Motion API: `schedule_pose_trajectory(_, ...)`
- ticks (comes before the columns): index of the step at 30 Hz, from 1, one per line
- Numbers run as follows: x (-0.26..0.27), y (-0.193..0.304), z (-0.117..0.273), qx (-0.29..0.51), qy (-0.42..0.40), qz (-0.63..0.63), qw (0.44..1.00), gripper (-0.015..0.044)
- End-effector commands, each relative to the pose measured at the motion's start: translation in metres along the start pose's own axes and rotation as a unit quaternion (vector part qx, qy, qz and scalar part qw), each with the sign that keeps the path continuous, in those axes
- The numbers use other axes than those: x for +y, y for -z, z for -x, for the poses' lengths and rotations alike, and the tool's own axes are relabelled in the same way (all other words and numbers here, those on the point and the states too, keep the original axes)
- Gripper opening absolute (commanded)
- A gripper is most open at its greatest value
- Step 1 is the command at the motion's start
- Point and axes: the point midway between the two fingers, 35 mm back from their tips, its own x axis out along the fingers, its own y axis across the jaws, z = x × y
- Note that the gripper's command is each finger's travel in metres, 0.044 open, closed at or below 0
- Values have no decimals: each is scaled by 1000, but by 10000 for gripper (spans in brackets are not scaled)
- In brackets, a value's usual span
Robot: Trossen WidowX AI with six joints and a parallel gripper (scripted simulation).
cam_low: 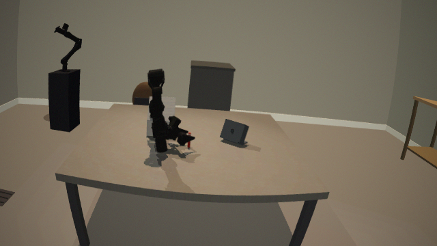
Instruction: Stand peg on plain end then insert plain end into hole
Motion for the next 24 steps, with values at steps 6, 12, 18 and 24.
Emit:
schedule_pose_trajectory(6,-17,-53,4,5,-9,2,1000,440)
schedule_pose_trajectory(12,-18,-105,11,5,-8,3,1000,440)
schedule_pose_trajectory(18,-4,-154,22,0,0,1,1000,440)
schedule_pose_trajectory(24,-1,-157,22,4,-4,-7,1000,440)
